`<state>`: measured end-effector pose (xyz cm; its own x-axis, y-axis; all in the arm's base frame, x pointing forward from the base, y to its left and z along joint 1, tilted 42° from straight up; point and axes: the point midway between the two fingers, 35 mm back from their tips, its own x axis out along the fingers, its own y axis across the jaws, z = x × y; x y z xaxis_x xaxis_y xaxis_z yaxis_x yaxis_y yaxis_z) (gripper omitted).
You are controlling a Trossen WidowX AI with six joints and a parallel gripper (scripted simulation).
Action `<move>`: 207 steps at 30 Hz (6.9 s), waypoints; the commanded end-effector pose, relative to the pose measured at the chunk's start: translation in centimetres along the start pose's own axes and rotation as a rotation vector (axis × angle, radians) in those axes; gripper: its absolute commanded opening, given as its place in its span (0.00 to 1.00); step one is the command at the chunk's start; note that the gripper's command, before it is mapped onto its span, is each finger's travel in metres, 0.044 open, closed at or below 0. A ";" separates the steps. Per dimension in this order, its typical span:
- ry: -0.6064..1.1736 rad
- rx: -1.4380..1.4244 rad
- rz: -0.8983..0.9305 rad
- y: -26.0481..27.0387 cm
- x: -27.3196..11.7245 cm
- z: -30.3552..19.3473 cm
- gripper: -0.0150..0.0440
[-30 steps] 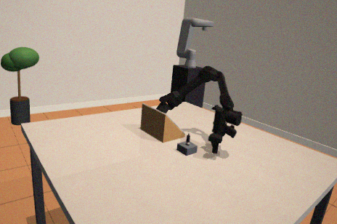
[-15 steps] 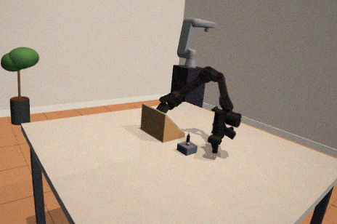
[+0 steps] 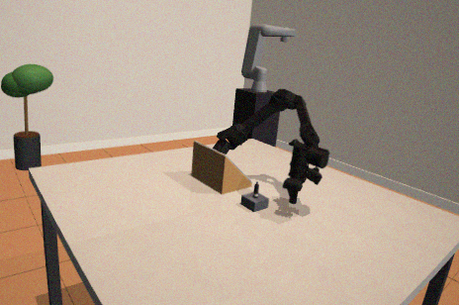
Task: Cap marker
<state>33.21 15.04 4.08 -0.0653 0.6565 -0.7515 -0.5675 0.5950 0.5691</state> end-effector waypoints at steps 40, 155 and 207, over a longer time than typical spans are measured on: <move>0.008 0.002 -0.025 -5.2 -7.7 -8.5 0.25; -0.001 0.510 -0.006 -6.6 -10.2 -13.4 0.47; -0.002 0.510 -0.005 -6.7 -6.1 -13.3 0.25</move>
<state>26.64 0.34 0.80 -0.0517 0.6475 -0.7603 -0.1005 0.7541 0.6491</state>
